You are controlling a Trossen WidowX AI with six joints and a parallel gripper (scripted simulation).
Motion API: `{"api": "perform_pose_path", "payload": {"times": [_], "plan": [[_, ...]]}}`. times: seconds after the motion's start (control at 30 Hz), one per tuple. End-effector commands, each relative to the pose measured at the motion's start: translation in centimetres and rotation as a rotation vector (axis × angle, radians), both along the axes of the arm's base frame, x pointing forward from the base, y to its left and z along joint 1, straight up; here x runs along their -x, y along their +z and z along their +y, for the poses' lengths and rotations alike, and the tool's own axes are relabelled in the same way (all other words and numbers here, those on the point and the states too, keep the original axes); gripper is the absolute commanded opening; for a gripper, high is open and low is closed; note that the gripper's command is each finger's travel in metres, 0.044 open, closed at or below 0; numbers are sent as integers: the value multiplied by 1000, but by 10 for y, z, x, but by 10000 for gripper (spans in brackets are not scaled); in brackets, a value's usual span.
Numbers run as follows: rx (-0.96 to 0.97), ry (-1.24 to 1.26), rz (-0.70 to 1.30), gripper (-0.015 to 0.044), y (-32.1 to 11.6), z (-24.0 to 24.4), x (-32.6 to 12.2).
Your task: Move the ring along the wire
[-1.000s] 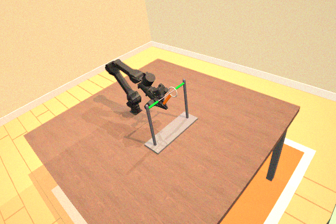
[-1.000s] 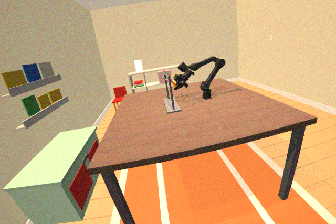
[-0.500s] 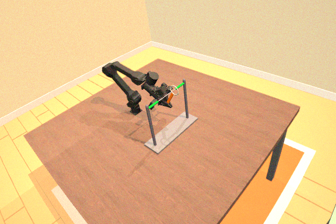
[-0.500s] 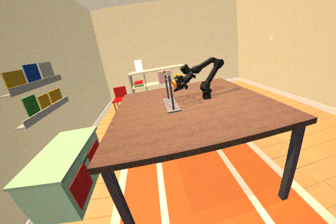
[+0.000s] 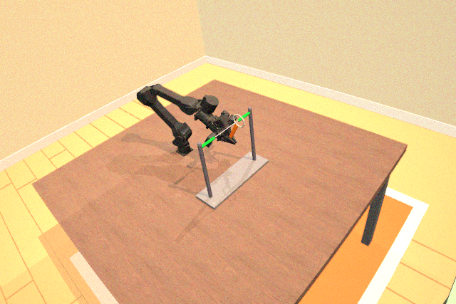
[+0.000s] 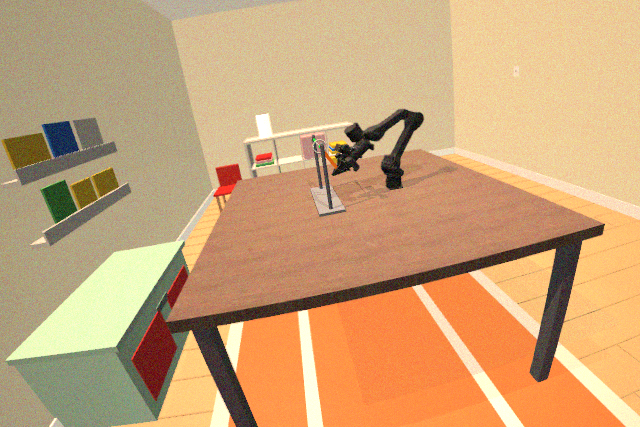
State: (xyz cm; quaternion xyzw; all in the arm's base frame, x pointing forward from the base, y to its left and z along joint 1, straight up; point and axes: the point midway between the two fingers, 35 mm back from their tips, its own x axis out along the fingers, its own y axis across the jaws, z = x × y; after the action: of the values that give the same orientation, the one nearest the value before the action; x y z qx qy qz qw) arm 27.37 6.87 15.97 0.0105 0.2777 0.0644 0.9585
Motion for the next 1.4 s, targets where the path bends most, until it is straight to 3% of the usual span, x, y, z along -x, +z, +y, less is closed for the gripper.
{"api": "perform_pose_path", "payload": {"times": [0.0, 1.37], "plan": [[-4, -5, -5, -150, 1, 4, 0], [-8, -2, -10, -150, -18, 18, -1]]}}
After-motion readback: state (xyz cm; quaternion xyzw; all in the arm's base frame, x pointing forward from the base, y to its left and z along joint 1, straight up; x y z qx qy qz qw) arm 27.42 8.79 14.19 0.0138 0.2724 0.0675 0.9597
